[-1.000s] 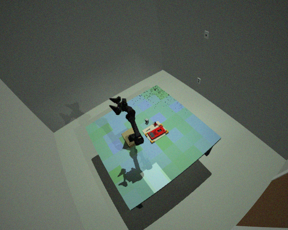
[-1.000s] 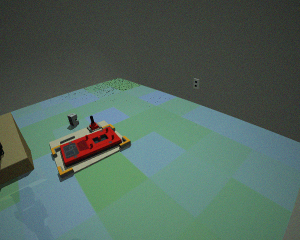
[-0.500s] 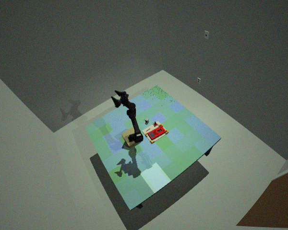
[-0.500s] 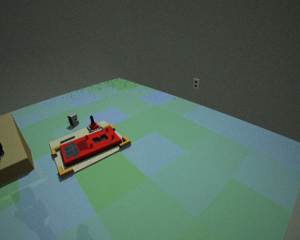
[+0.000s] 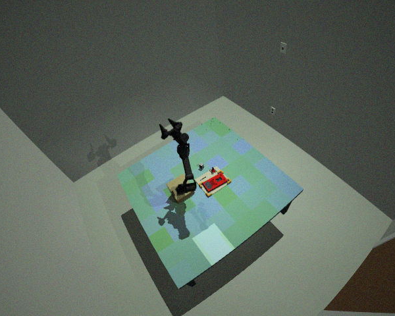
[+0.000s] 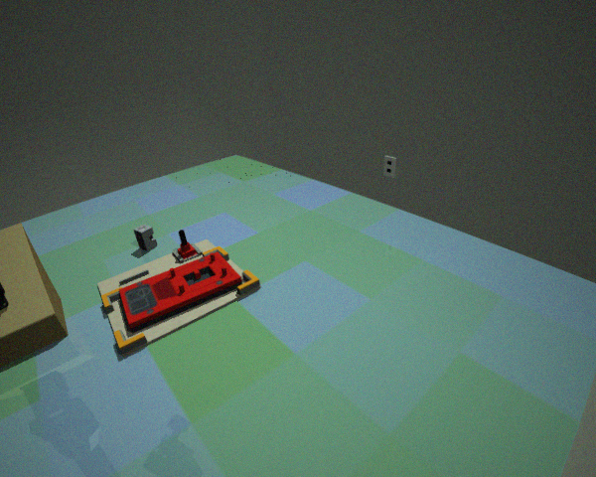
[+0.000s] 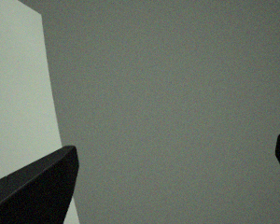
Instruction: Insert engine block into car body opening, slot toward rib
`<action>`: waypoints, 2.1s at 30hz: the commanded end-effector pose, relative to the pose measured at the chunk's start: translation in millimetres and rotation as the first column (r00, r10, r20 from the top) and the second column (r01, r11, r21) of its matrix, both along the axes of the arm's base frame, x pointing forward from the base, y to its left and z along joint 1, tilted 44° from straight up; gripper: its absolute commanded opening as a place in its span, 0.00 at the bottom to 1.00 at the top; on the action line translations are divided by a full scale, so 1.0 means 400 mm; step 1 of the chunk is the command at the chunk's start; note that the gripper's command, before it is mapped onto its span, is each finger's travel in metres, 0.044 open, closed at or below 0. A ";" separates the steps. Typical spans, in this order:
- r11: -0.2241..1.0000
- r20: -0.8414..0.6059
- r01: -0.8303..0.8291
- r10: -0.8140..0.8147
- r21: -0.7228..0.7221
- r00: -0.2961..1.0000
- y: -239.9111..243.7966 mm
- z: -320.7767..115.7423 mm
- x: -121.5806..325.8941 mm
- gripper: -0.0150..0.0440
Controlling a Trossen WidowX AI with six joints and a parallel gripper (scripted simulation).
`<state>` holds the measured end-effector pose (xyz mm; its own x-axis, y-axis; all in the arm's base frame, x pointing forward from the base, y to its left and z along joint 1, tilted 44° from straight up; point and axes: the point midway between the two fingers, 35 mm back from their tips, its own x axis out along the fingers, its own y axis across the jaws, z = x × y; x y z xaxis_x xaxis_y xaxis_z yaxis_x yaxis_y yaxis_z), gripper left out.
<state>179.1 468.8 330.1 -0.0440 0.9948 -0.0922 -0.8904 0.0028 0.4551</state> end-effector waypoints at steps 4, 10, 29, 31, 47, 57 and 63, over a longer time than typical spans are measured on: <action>0.994 0.110 0.066 -0.057 -0.082 0.992 0.002 -0.069 0.058 1.00; 0.977 0.216 0.127 -0.088 -0.171 0.972 -0.006 -0.143 0.116 1.00; 0.845 0.512 0.263 0.014 -0.465 0.859 -0.076 -0.373 0.265 1.00; 0.825 0.533 0.272 0.041 -0.495 0.845 -0.088 -0.397 0.278 1.00; 0.623 0.599 0.303 0.341 -0.721 0.724 -0.199 -0.572 0.357 1.00; 0.460 0.527 0.289 0.559 -0.840 0.640 -0.287 -0.671 0.390 1.00; 0.352 0.442 0.267 0.683 -0.897 0.582 -0.344 -0.725 0.403 1.00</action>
<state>338.2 338.0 45.7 0.3124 0.2969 -0.9024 -0.8795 -0.2686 -0.3929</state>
